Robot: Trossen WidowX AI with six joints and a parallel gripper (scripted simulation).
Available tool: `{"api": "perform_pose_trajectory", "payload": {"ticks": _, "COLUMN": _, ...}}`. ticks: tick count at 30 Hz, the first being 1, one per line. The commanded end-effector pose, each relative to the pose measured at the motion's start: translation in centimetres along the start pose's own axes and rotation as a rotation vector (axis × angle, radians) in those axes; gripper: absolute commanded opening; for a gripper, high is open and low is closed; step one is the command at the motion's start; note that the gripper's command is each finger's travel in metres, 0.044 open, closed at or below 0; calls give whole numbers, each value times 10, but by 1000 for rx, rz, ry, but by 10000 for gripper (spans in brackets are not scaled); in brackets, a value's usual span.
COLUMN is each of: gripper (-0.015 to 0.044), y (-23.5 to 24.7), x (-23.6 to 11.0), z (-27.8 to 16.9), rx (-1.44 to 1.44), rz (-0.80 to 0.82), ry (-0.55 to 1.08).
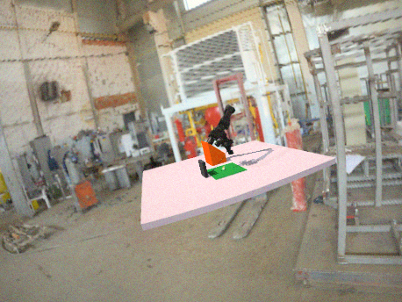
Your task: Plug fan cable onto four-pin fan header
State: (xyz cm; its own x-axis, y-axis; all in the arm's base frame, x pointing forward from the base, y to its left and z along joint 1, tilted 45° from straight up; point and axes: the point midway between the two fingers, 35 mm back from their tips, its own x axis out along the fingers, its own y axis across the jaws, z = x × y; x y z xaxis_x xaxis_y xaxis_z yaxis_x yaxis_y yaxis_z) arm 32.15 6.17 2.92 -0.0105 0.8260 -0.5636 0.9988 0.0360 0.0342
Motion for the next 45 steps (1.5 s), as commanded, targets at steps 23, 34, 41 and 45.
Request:
{"api": "perform_pose_trajectory", "payload": {"ticks": 23, "gripper": 0, "y": 42, "x": -7, "z": 36, "rx": -633, "rz": -92, "ry": -184}}
{"api": "perform_pose_trajectory", "payload": {"ticks": 34, "gripper": 0, "y": 36, "x": 6, "z": 43, "rx": -632, "rz": -158, "ry": -291}}
{"api": "perform_pose_trajectory", "payload": {"ticks": 41, "gripper": 0, "y": 32, "x": 14, "z": 48, "rx": -632, "rz": -197, "ry": -376}}
{"api": "perform_pose_trajectory", "payload": {"ticks": 45, "gripper": 0, "y": 30, "x": 18, "z": 50, "rx": -631, "rz": -215, "ry": -426}}
